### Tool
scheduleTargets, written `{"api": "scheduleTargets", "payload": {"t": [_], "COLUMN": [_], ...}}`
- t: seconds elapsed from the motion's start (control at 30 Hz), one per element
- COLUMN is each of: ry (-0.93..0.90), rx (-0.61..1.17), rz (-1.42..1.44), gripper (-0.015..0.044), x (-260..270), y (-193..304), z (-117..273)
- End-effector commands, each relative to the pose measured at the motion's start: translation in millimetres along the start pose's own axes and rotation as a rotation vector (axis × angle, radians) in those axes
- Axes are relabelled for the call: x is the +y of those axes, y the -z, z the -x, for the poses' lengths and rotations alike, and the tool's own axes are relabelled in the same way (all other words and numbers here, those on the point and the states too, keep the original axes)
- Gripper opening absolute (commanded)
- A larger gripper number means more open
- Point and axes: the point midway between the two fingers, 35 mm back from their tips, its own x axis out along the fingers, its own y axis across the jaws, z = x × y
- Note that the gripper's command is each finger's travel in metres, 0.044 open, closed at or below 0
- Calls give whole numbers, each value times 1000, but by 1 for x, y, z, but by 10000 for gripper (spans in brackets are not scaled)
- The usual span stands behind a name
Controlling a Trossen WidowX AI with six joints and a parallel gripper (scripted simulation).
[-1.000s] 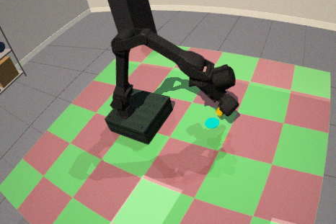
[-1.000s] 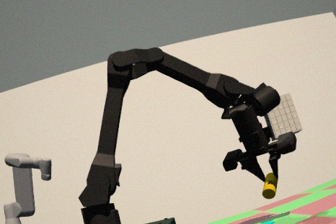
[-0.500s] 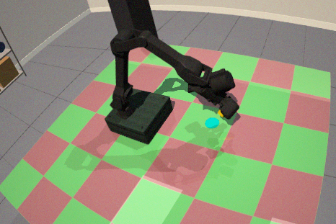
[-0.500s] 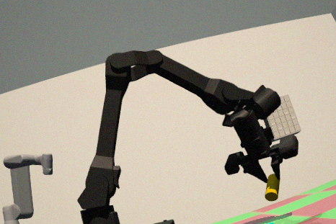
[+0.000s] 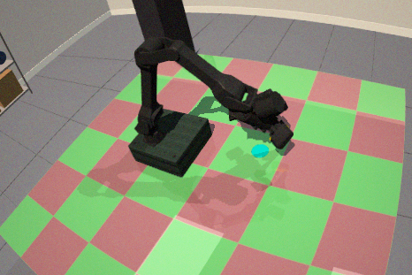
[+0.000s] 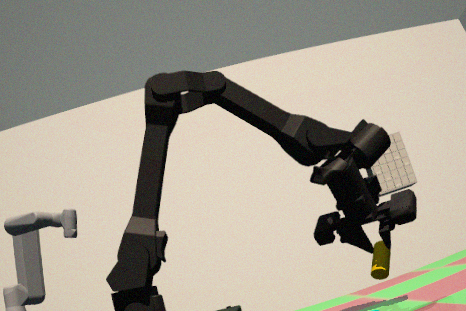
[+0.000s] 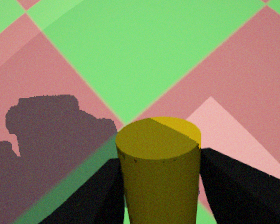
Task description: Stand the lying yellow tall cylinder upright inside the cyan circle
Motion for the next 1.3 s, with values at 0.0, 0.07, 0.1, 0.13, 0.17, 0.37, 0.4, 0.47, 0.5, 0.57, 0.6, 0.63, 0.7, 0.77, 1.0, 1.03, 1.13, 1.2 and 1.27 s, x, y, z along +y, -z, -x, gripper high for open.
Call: {"api": "scheduleTargets", "payload": {"t": [0.0,0.07,0.1,0.13,0.17,0.37,0.4,0.47,0.5,0.57,0.6,0.63,0.7,0.77,1.0,1.03,1.13,1.2,1.27], "ry": [-6,-7,-8,-8,-9,-13,-13,-15,-15,-17,-18,-18,-20,-21,-27,-28,-30,-32,-34], "rx": [-31,-44,-51,-58,-64,-104,-110,-123,-130,-143,-149,-155,-168,-181,-224,-231,-249,-261,-273], "rz": [-7,-9,-9,-10,-11,-14,-14,-15,-15,-16,-16,-16,-16,-16,-15,-15,-14,-14,-13], "gripper": [105,105,105,105,105,105,105,105,105,105,105,105,105,105,105,105,105,105,105], "x": [0,0,-1,-1,-1,-2,-3,-3,-3,-3,-4,-4,-4,-4,-5,-5,-5,-5,-5], "y": [0,0,0,0,0,1,1,1,1,1,1,1,1,2,2,2,3,3,3], "z": [1,1,1,1,1,2,2,2,3,3,3,3,4,4,6,7,8,9,9]}}
